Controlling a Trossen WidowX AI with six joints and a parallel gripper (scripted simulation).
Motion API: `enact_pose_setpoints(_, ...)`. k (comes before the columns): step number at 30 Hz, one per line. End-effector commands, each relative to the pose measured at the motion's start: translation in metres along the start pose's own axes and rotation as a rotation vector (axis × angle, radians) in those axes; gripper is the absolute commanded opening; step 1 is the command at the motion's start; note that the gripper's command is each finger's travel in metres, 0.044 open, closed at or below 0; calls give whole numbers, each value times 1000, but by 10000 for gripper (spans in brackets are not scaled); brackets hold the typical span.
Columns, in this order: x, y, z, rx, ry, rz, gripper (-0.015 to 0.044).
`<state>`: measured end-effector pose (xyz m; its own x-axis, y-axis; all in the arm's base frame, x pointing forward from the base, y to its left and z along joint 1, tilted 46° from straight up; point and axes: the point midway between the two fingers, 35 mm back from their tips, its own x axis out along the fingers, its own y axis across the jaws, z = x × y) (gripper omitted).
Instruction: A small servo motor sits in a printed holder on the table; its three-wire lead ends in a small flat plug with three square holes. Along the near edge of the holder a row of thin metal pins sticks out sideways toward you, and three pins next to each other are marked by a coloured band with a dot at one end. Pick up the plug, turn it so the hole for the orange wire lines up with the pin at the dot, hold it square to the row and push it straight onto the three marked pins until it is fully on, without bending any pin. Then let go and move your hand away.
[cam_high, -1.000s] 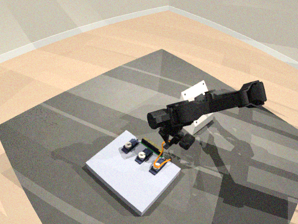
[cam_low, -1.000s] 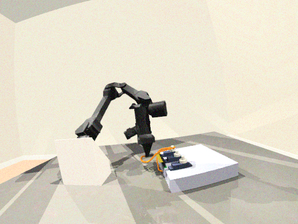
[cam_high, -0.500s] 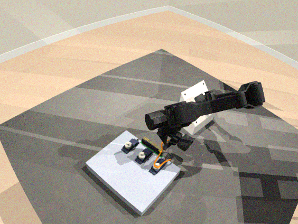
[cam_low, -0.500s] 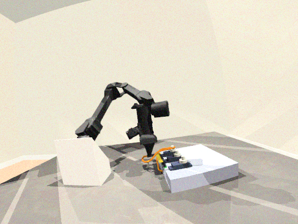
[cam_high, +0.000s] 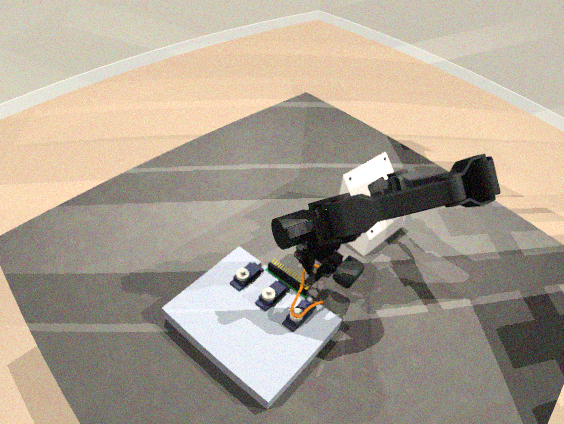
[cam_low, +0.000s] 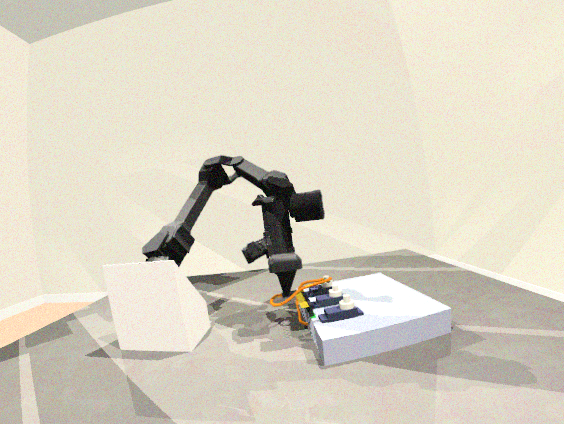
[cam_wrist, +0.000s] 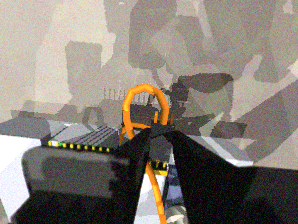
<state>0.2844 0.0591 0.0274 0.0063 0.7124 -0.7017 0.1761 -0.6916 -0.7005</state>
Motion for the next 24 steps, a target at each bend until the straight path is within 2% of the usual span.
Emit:
enact_pose_setpoints(1,0,0,-4,3,0,0,0)
enact_pose_setpoints(15,0,-3,-13,2,1,0,0)
enact_pose_setpoints(24,0,0,-10,3,1,0,236)
